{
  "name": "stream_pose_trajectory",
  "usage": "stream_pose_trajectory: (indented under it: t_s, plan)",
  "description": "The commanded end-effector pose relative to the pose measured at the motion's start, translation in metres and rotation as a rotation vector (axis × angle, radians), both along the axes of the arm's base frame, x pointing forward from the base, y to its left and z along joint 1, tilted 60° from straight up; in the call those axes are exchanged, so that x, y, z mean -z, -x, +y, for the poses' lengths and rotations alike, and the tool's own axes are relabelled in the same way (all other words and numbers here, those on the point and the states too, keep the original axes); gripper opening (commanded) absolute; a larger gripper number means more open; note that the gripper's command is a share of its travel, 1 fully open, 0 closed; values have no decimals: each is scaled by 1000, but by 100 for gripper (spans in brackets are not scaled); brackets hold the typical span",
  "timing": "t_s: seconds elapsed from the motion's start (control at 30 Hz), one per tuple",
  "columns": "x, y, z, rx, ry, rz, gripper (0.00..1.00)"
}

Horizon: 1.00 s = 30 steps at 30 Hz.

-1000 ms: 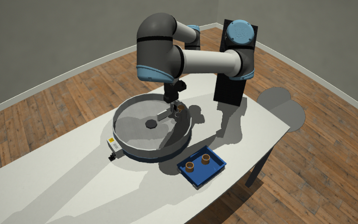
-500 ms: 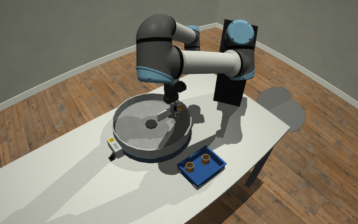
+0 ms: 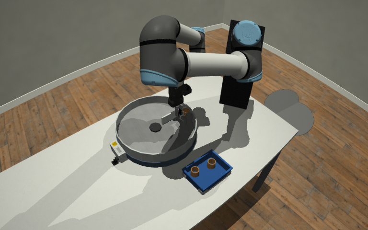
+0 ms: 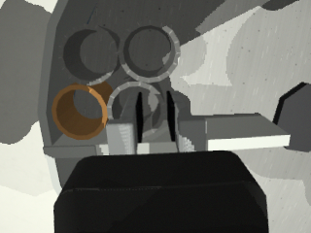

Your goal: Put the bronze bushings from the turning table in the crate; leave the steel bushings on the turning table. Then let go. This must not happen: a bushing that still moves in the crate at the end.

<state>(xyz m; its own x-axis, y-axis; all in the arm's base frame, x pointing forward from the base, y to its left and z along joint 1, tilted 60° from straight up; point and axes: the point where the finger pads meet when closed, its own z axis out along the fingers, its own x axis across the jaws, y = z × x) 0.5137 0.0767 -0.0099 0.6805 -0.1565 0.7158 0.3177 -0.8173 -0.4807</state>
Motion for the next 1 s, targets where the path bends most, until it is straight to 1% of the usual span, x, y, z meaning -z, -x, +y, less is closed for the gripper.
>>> stream_pose_trajectory:
  t_s: [0.0,0.8,0.97]
  plan:
    - [0,-1,0,1,0,-1,45]
    - [3,-4,3,1,0,-1,45]
    - [5,-7,5,1,0,-1,45]
